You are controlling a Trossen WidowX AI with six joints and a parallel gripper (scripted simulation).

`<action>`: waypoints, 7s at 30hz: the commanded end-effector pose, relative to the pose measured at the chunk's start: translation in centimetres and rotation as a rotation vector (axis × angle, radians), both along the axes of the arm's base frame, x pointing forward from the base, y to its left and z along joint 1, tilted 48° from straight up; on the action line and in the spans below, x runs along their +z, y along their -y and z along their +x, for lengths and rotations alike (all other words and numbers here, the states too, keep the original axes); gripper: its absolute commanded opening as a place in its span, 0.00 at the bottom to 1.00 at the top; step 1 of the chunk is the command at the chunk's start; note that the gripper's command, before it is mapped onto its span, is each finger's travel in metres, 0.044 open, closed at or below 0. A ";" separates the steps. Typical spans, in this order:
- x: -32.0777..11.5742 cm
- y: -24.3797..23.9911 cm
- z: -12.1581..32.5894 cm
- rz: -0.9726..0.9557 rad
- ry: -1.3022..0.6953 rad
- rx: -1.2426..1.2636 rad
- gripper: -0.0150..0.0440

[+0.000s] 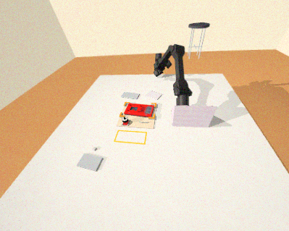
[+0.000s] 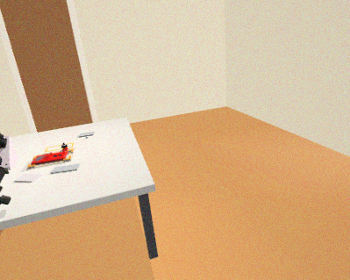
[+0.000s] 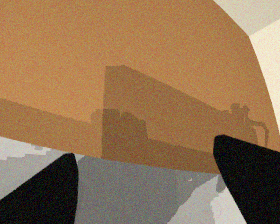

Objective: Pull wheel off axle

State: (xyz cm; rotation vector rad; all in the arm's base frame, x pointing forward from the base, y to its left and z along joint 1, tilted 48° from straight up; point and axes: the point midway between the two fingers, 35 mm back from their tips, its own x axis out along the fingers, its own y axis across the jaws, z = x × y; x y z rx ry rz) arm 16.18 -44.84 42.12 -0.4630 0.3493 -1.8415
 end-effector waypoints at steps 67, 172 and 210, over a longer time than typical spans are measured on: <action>-39.7 -44.7 24.8 0.921 -0.708 0.731 0.76; -46.9 -47.5 19.9 0.888 -0.987 0.688 0.25; -46.0 -48.4 19.8 0.886 -0.990 0.689 0.25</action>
